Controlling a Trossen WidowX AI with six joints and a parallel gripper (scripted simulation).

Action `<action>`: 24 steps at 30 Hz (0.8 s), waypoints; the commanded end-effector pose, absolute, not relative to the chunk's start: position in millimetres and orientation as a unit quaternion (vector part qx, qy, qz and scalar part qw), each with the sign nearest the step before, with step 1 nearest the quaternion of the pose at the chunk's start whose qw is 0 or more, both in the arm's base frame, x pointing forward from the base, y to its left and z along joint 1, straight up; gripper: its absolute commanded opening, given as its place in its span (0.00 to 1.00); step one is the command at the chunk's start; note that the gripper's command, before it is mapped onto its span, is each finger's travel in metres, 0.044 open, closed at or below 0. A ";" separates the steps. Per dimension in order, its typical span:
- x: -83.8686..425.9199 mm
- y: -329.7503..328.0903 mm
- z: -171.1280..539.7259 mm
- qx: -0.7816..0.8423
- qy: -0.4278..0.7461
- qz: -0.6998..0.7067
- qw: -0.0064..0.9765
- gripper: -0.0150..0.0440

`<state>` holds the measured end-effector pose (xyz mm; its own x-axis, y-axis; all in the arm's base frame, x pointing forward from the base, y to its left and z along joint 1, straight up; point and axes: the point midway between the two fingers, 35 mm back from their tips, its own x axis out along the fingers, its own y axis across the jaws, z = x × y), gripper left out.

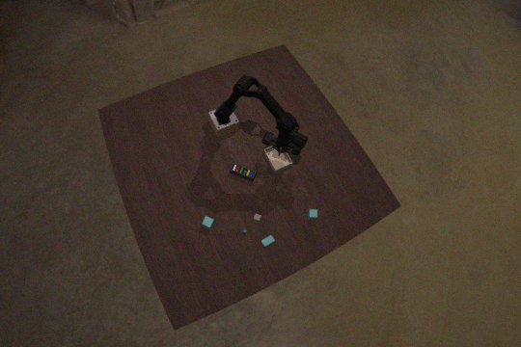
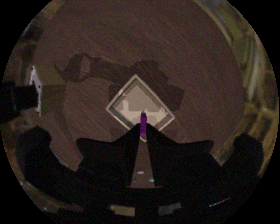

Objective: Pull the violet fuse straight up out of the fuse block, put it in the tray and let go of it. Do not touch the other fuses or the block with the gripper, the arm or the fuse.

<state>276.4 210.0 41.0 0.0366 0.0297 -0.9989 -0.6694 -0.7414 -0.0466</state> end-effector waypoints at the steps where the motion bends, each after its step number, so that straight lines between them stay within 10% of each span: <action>1: 275.0 209.3 32.6 -0.666 0.243 0.653 0.267 0.25; 15: 274.9 209.2 15.9 -0.666 0.243 0.653 0.267 0.25; 24: 276.0 209.8 19.1 -0.667 0.241 0.652 0.267 0.65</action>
